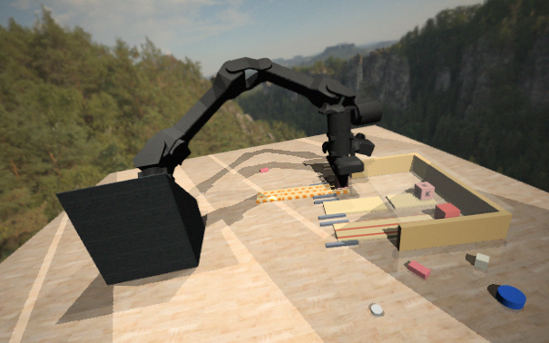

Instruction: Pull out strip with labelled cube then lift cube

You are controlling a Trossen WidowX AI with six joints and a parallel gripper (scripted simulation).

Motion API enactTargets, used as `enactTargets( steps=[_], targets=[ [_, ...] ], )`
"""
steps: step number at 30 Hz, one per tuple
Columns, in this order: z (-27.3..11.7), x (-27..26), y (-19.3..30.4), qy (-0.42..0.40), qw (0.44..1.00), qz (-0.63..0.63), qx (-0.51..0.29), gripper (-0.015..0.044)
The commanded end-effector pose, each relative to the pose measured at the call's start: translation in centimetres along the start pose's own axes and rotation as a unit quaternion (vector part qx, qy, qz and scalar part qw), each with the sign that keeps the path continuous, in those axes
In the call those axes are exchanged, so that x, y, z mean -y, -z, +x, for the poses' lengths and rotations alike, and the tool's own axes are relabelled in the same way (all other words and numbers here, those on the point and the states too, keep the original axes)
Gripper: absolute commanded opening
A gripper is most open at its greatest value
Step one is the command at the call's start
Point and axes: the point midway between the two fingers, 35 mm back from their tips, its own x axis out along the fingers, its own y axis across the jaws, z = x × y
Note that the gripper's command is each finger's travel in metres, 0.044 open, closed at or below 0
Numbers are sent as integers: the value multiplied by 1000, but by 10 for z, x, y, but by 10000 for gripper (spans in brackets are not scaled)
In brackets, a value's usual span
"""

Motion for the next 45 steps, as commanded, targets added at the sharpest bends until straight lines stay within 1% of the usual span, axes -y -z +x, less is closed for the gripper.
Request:
enactTargets(
  steps=[1, 15, 20, 45],
  targets=[
    [-9, 3, 9, 0, 1000, -1, 0, 0],
    [-41, 20, 54, 0, 1000, 3, -2, 0],
    [-41, 22, 59, 0, 1000, 3, -2, 0],
    [-41, 52, 142, 1, 1000, 5, -4, 0]
  ],
)
